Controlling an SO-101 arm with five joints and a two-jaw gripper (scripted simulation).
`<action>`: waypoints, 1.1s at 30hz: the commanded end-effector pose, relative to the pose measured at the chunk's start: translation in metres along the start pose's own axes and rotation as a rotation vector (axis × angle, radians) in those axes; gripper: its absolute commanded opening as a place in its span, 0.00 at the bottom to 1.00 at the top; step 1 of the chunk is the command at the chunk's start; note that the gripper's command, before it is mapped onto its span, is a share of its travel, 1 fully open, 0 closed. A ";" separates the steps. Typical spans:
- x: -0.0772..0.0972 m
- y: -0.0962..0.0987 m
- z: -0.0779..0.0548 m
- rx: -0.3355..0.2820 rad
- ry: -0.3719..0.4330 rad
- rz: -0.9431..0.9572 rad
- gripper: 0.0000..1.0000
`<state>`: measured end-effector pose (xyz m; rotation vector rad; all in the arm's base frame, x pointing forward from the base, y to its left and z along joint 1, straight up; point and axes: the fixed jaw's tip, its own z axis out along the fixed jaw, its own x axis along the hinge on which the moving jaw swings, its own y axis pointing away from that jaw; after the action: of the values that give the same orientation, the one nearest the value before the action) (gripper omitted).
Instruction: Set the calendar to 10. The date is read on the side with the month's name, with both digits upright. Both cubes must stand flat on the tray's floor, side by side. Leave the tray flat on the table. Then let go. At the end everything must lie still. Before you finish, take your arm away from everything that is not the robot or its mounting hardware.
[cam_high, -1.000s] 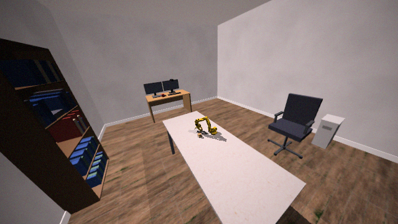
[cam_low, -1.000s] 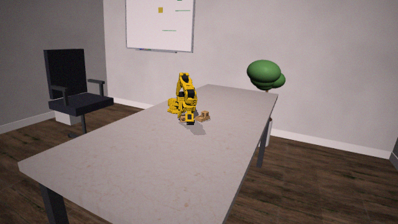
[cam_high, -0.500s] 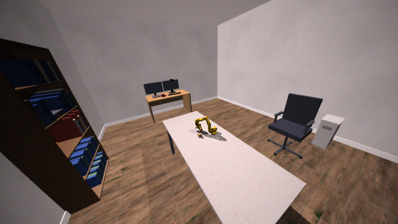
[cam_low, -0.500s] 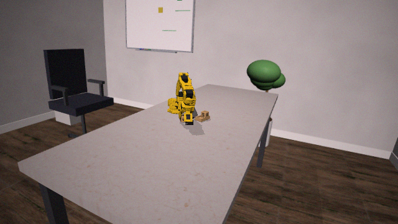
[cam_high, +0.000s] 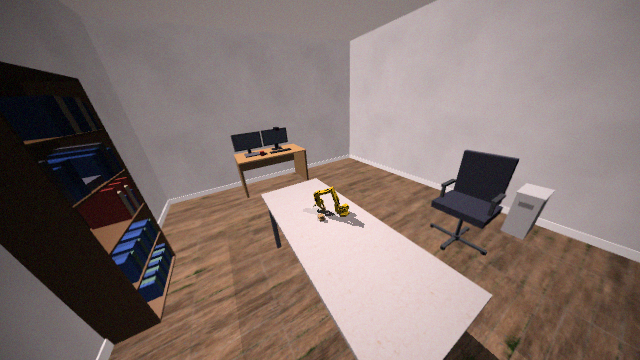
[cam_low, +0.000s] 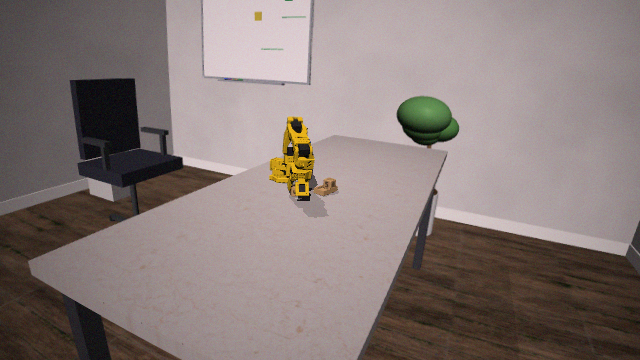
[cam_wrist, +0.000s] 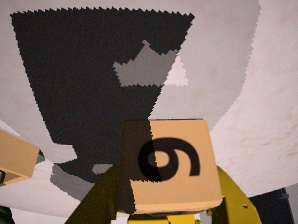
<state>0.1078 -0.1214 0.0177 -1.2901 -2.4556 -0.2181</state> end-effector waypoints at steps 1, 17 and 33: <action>-0.006 -0.001 -0.006 -0.007 -0.045 -0.003 0.17; -0.006 -0.001 -0.006 -0.007 -0.045 -0.003 0.00; 0.004 0.000 -0.033 -0.018 -0.236 -0.001 0.00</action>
<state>0.1096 -0.1239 0.0331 -1.3392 -2.5474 -0.1609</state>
